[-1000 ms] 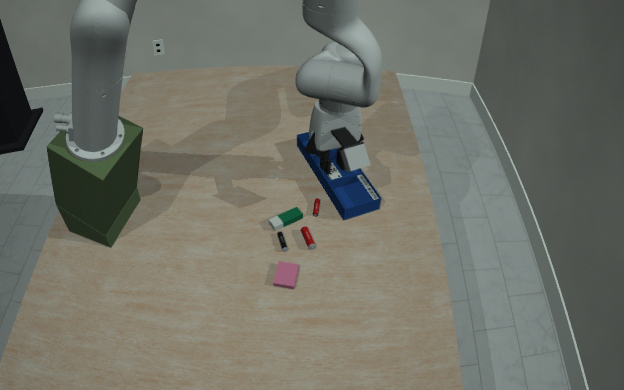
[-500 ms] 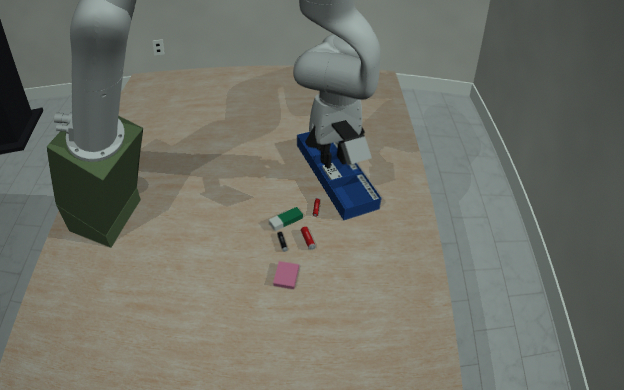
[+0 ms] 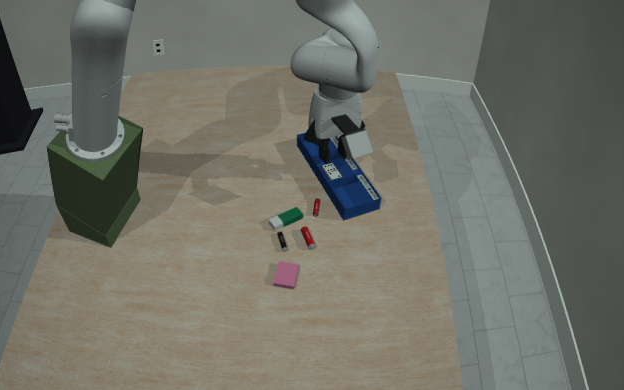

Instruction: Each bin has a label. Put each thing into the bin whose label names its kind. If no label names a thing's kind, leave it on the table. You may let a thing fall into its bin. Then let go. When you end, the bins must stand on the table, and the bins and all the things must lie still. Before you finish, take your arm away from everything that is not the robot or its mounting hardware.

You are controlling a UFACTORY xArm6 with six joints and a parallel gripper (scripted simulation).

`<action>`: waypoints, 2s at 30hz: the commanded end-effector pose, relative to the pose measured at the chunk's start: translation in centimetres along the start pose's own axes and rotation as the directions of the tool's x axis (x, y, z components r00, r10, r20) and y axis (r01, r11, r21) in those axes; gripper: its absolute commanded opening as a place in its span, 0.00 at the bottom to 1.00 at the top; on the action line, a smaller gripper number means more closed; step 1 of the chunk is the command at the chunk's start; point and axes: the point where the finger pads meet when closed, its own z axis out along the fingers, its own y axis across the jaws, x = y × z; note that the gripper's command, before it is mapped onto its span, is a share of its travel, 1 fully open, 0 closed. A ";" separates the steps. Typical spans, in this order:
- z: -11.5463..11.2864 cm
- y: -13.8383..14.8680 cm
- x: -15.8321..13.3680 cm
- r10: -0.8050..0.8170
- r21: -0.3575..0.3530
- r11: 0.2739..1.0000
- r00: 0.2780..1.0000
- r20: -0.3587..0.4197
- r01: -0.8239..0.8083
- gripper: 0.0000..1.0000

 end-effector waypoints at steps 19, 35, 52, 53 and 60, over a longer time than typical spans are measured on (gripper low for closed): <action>-2.1 14.0 8.2 -0.629 -0.024 0.777 0.777 0.009 0.629 0.38; -2.1 14.0 8.2 -0.918 -0.023 0.397 0.397 0.008 0.918 0.38; -2.1 14.0 8.2 -0.994 -0.005 -0.110 -0.110 -0.004 0.994 0.38; -2.1 14.0 8.2 -0.990 -0.003 -0.141 -0.141 -0.003 0.990 0.38; -2.1 14.0 8.2 -0.987 -0.001 -0.163 -0.163 -0.001 0.987 0.38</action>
